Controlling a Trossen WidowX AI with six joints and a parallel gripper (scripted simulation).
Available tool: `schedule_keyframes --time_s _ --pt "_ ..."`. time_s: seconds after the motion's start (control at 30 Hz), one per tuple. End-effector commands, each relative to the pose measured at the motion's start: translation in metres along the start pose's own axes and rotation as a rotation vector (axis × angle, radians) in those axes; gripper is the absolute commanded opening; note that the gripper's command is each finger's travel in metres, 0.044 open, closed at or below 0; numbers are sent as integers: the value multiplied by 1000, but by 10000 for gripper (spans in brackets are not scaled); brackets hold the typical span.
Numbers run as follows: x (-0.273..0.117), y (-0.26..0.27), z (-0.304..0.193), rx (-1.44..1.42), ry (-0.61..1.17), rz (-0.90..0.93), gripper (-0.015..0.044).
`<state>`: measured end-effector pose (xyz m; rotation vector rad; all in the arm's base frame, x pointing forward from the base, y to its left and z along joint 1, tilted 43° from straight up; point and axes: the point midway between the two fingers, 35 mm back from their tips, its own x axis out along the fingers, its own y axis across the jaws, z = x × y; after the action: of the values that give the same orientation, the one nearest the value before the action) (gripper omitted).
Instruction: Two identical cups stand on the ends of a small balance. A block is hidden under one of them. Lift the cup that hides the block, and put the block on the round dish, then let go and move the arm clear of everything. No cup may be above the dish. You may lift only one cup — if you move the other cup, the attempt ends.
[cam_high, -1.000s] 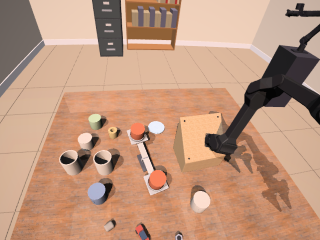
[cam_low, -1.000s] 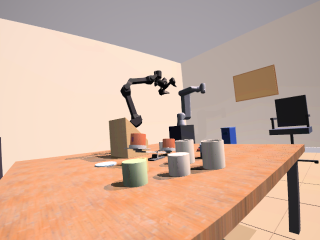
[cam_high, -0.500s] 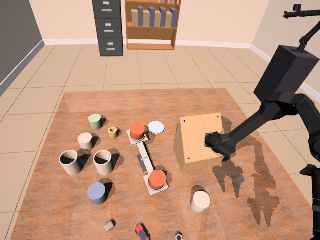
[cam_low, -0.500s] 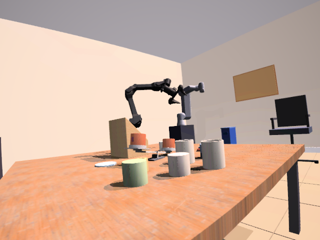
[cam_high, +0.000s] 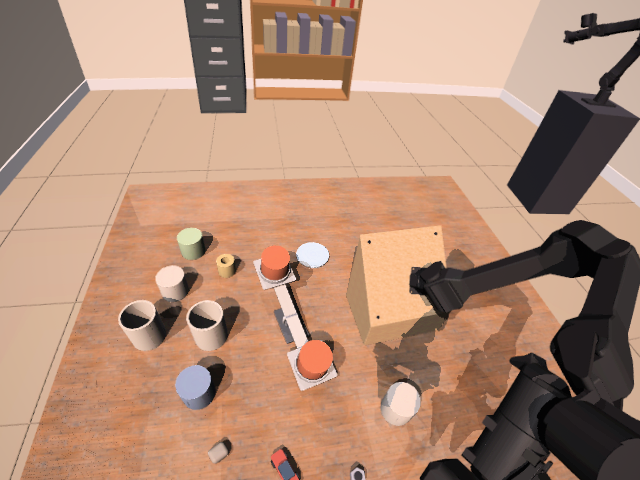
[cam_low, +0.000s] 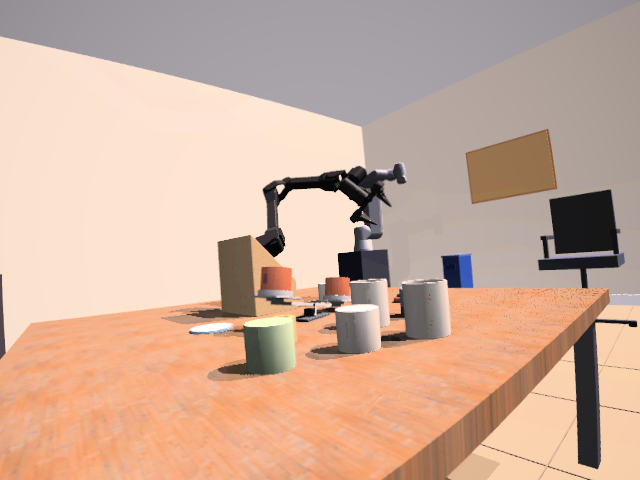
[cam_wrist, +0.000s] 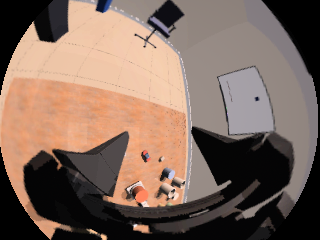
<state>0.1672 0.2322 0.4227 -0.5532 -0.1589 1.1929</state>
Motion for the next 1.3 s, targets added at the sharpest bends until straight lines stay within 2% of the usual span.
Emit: schedule_keyframes --time_s 0.0,0.23,0.5,0.9,1.27 --pt "13 -10 -42 26 107 7 440" --pt "19 -30 -124 117 289 16 440" --pt "2 -43 -209 249 444 18 440" --pt "-51 -39 -319 536 577 11 440" --pt "-108 -12 -388 837 577 -37 440"
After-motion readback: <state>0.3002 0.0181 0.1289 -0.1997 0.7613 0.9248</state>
